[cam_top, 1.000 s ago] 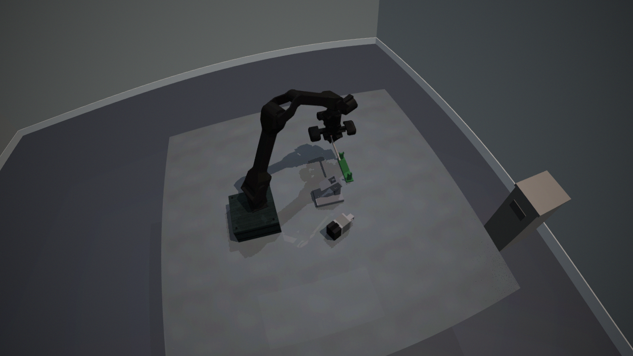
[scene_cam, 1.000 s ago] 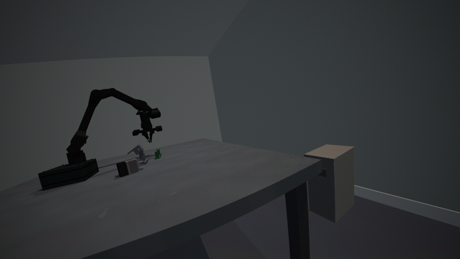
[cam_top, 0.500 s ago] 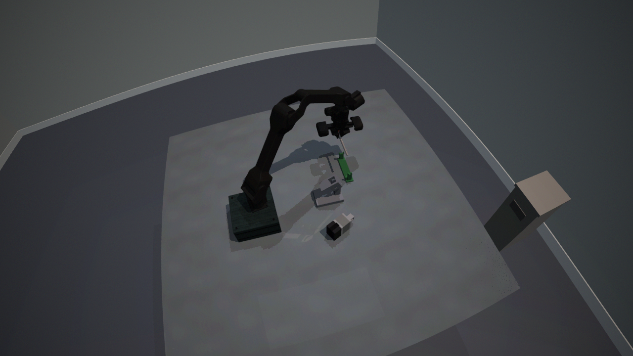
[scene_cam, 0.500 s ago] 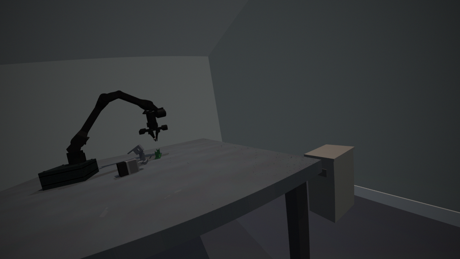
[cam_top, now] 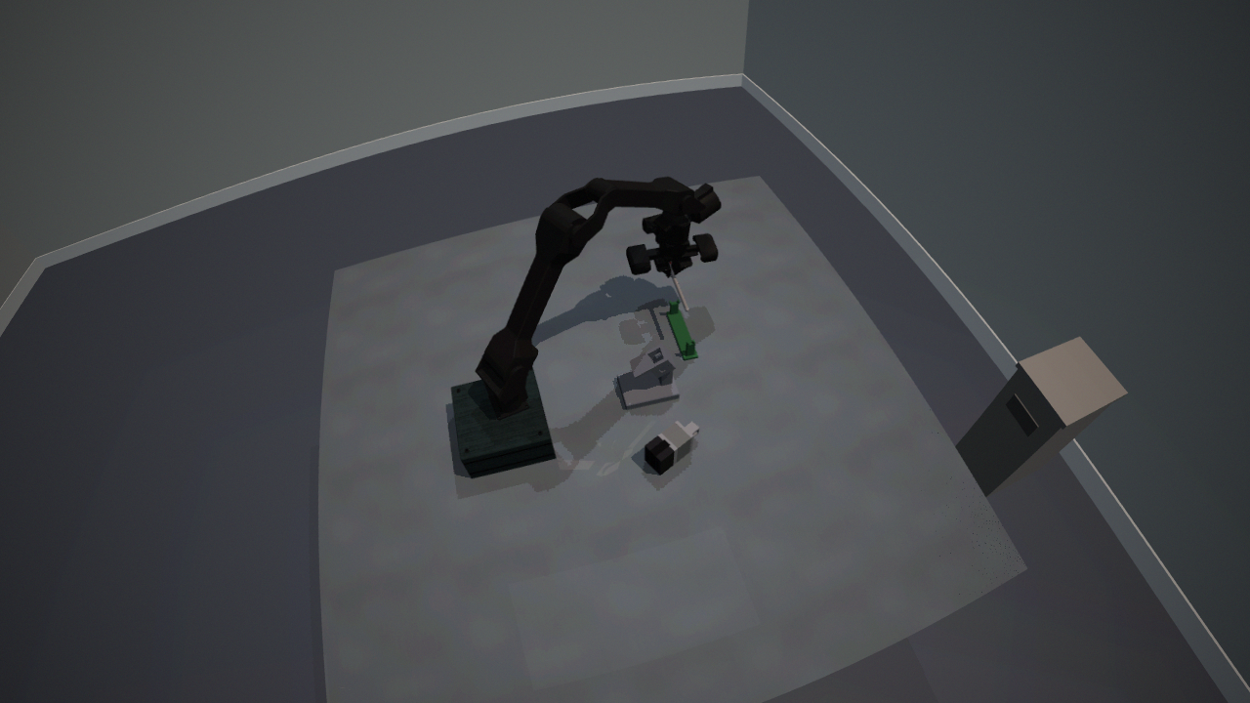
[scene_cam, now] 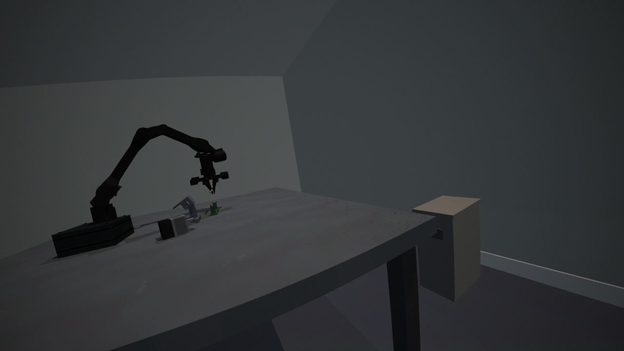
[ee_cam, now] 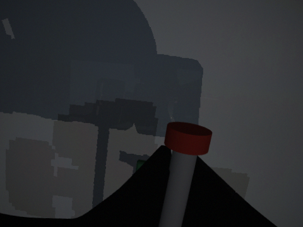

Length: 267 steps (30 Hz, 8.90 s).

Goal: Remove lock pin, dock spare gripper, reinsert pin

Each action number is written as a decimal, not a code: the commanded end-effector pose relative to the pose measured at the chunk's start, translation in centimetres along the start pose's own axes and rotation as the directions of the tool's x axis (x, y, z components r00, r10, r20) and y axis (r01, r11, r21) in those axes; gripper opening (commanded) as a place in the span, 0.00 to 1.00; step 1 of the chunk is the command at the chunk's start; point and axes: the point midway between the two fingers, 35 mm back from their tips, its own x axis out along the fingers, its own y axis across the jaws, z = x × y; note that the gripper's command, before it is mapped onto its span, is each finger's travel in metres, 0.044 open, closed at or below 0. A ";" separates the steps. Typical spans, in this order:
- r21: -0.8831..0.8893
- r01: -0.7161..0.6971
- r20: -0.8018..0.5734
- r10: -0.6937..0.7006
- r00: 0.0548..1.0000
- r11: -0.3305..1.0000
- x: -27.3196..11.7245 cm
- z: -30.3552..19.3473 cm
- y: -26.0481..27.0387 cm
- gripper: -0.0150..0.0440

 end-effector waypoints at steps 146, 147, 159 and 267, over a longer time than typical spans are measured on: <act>0.001 -0.012 -0.075 0.012 0.997 1.000 1.8 -7.2 0.0 0.56; 0.001 -0.012 -0.075 0.012 0.997 1.000 2.0 -7.2 0.0 0.56; 0.001 -0.012 -0.075 0.012 0.997 1.000 3.9 -7.6 0.1 0.56; 0.002 0.003 -0.079 -0.003 0.997 1.000 3.3 -13.7 0.2 0.25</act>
